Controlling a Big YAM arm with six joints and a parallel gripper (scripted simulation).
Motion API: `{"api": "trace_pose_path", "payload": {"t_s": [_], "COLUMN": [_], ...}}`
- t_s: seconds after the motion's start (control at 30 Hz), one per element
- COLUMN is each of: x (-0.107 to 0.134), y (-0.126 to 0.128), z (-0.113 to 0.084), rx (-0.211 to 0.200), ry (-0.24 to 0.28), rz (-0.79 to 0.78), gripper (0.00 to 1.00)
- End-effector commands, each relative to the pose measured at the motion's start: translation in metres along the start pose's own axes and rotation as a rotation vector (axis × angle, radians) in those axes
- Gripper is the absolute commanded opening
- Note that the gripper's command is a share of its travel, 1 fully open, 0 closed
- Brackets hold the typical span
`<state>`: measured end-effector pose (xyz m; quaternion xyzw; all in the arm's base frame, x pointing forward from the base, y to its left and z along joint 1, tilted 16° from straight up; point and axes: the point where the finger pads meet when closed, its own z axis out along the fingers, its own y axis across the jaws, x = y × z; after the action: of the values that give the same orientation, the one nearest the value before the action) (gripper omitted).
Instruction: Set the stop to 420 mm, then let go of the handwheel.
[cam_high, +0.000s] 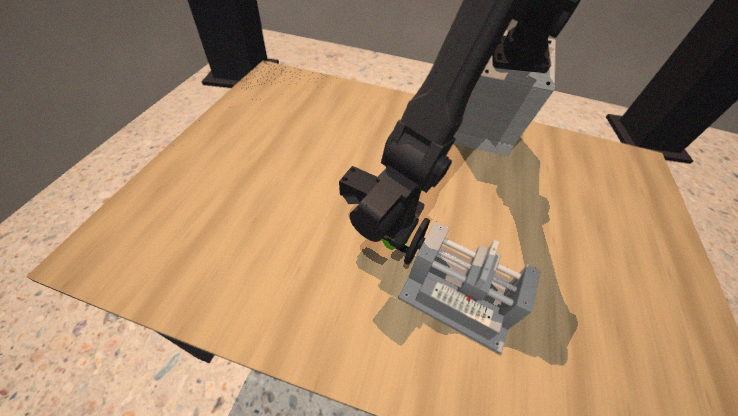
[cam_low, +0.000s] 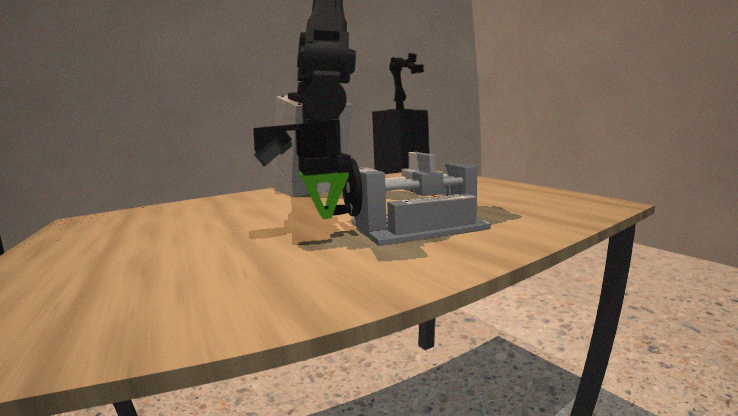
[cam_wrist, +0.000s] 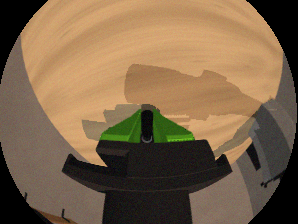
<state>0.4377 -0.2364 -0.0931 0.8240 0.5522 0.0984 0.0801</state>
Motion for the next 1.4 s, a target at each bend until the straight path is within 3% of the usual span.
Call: {"api": "trace_pose_path", "payload": {"t_s": [0.0,0.2,0.23,0.3,0.8,1.37], "x": [0.005,0.006,0.005,0.006,0.006,0.006], "y": [0.034,0.041,0.049,0.046,0.062,0.069], "z": [-0.008,-0.013,-0.016,-0.015,-0.035,-0.048], "rx": [-0.048,-0.053,-0.078,-0.054,-0.092,-0.083], "ry": [-0.004,-0.005,-0.007,-0.005,-0.009,-0.008], "rz": [-0.005,-0.005,-0.008,-0.005,-0.009,-0.009], "gripper": [0.06,0.06,0.06,0.06,0.06,0.06]}}
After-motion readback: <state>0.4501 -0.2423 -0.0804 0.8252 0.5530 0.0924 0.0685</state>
